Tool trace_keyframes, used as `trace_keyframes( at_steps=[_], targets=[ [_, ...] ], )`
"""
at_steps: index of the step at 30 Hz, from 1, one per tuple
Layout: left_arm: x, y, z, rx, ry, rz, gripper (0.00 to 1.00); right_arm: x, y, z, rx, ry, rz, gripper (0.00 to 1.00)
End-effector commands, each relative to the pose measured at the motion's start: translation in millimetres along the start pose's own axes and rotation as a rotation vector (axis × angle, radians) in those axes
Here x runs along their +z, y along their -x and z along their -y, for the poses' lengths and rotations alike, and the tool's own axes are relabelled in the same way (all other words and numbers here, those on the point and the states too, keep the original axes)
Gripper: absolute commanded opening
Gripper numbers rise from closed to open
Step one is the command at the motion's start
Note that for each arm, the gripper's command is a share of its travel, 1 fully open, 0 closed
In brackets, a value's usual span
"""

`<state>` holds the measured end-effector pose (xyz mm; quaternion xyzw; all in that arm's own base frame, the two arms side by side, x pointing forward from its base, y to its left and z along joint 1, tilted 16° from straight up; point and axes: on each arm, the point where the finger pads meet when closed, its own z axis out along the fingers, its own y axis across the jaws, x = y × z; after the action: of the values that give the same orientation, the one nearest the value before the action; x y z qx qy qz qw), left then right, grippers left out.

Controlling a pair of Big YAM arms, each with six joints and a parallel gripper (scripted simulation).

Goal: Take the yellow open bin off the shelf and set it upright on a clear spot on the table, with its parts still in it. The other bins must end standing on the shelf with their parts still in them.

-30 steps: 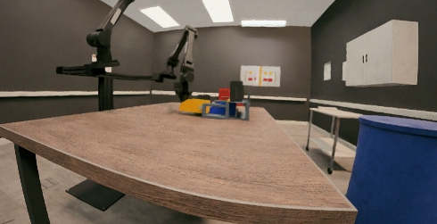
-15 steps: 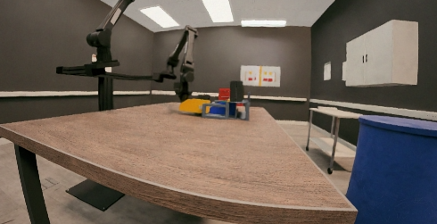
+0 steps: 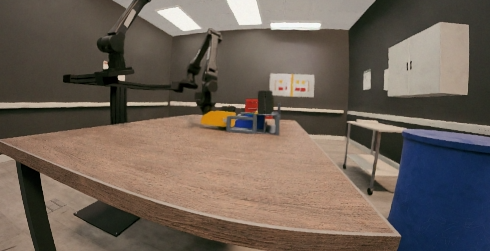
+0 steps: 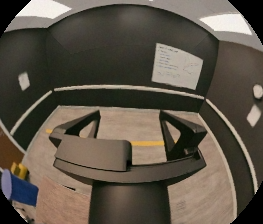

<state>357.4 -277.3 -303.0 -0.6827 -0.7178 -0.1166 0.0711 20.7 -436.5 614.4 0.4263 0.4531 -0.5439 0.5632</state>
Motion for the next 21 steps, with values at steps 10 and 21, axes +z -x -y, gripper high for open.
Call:
trace_keyframes(
  at_steps=[10,21],
  targets=[
    [-6.2,19.4,-2.3,0.042,0.021,0.031,0.0,-6.6,13.8,3.3,0.011,-0.007,0.042,1.0],
    [-3.7,19.3,-1.5,0.043,0.019,0.029,0.0,-6.6,13.8,3.3,0.011,-0.007,0.042,1.0]
  ],
)
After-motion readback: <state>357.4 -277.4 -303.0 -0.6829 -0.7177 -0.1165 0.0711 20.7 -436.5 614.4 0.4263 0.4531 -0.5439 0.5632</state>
